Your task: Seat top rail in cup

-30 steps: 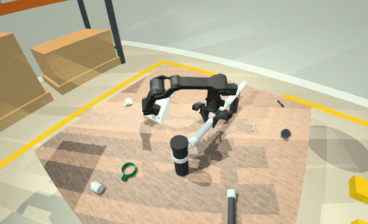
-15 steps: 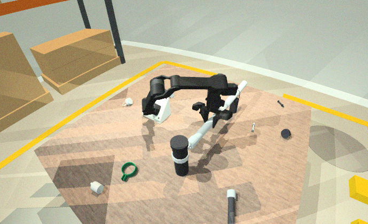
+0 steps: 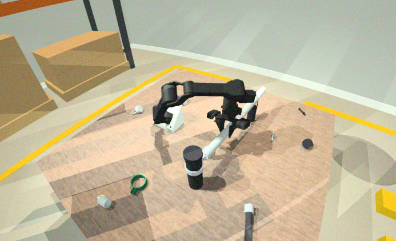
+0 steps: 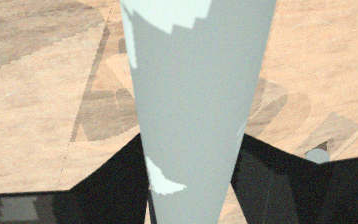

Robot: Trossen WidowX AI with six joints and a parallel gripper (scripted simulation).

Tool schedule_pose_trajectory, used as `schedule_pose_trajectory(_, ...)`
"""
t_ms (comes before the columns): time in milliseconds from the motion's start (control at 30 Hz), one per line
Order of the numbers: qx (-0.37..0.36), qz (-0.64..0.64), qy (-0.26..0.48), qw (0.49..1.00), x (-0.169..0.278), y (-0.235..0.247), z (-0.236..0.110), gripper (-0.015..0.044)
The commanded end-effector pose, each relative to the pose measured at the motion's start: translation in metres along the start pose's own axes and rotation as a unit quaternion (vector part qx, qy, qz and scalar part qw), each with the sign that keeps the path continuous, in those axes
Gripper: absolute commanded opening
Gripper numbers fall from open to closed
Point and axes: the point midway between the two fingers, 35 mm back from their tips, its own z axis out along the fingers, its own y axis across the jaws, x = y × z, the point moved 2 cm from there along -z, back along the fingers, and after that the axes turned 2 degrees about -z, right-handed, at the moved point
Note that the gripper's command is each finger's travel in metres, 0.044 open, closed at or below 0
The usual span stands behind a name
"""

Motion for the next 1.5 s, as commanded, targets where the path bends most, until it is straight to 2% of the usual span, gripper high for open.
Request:
schedule_pose_trajectory(0, 0.001, 0.001, 0.000, 1.000, 0.002, 0.000, -0.001, 0.0000)
schedule_pose_trajectory(1467, 0.001, 0.001, 0.001, 1.000, 0.022, -0.002, -0.002, 0.0000)
